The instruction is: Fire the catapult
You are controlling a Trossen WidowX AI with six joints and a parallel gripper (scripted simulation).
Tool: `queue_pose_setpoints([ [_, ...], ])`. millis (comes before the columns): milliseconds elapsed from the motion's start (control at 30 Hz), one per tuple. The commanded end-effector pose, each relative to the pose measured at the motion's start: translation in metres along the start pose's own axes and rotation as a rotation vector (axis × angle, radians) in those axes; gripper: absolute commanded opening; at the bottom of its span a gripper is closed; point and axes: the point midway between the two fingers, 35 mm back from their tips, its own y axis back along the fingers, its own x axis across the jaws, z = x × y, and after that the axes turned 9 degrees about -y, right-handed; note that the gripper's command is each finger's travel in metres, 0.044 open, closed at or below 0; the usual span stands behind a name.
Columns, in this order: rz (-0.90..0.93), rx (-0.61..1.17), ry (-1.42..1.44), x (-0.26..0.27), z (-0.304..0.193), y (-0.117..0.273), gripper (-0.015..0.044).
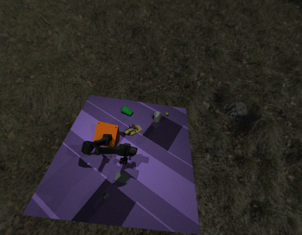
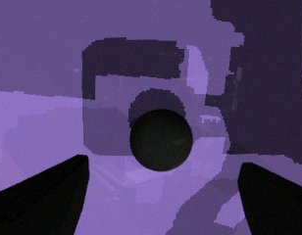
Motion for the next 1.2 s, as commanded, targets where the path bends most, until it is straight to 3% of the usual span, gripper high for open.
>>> queue_pose_setpoints([
  [0,-0.003,0.001,0.005,0.0,-0.001,-0.006,0.03],
  [767,-0.006,0.001,0.006,0.0,-0.002,-0.04,0.03],
  [933,-0.006,0.001,0.006,0.0,-0.002,-0.04,0.0169],
  [1167,-0.006,0.001,0.006,0.0,-0.002,-0.04,0.0122],
])
